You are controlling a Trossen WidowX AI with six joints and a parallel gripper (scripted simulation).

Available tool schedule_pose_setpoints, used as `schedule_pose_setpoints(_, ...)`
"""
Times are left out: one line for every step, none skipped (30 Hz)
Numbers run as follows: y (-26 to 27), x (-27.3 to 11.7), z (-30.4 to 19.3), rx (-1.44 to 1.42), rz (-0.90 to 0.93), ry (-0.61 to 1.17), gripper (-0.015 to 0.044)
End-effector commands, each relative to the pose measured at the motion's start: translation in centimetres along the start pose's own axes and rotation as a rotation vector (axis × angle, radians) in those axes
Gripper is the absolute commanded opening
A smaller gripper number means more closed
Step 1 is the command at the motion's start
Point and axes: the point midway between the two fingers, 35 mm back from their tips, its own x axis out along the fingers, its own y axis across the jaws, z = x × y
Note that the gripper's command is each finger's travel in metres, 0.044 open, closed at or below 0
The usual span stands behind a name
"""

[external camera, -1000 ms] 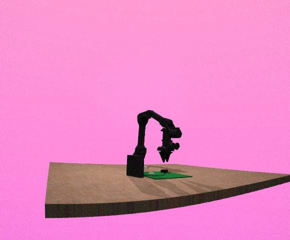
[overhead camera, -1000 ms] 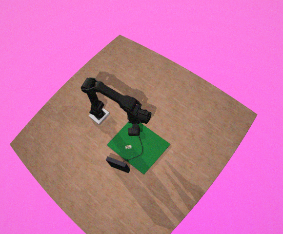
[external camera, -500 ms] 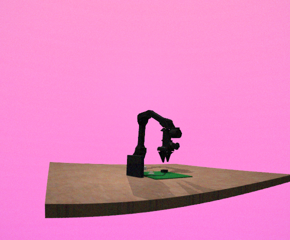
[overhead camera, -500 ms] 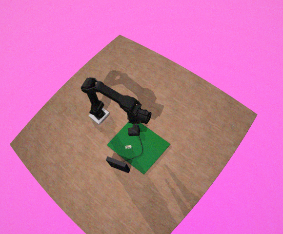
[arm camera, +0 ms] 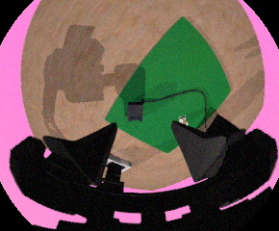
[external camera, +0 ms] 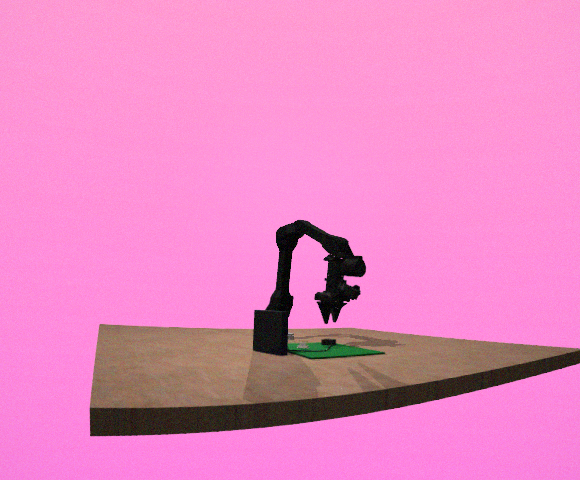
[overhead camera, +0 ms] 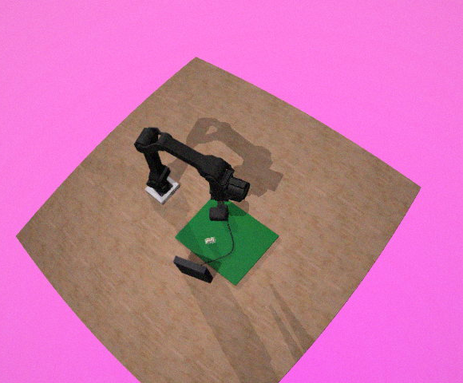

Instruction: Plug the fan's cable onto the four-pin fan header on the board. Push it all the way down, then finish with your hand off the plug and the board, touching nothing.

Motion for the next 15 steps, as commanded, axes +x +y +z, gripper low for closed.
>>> schedule_pose_setpoints(1.3,-0.1,0.3,0.040,0.006,0.120,0.0309)
schedule_pose_setpoints(1.5,-0.2,0.3,0.049,0.005,0.147,0.0282)
schedule_pose_setpoints(1.6,-0.3,0.3,0.053,0.005,0.156,0.0256)
schedule_pose_setpoints(1.6,-0.3,0.3,0.053,0.005,0.156,0.0230)
schedule_pose_setpoints(1.6,-0.3,0.3,0.053,0.005,0.156,0.0210)
schedule_pose_setpoints(1.6,-0.3,0.3,0.053,0.005,0.156,0.0210)
schedule_pose_setpoints(1.6,-0.3,0.3,0.053,0.005,0.156,0.0210)
schedule_pose_setpoints(1.6,-0.3,0.3,0.053,0.005,0.156,0.0210)
schedule_pose_setpoints(1.6,-0.3,0.3,0.053,0.005,0.156,0.0210)
schedule_pose_setpoints(1.6,-0.3,0.3,0.053,0.005,0.156,0.0210)
schedule_pose_setpoints(1.6,-0.3,0.3,0.053,0.005,0.156,0.0210)
schedule_pose_setpoints(1.6,0.0,0.4,0.053,0.005,0.156,0.0210)
schedule_pose_setpoints(1.6,0.4,0.4,0.052,0.005,0.156,0.0210)
schedule_pose_setpoints(1.6,1.0,0.5,0.052,0.005,0.156,0.0210)
schedule_pose_setpoints(1.6,1.8,0.5,0.052,0.005,0.156,0.0210)
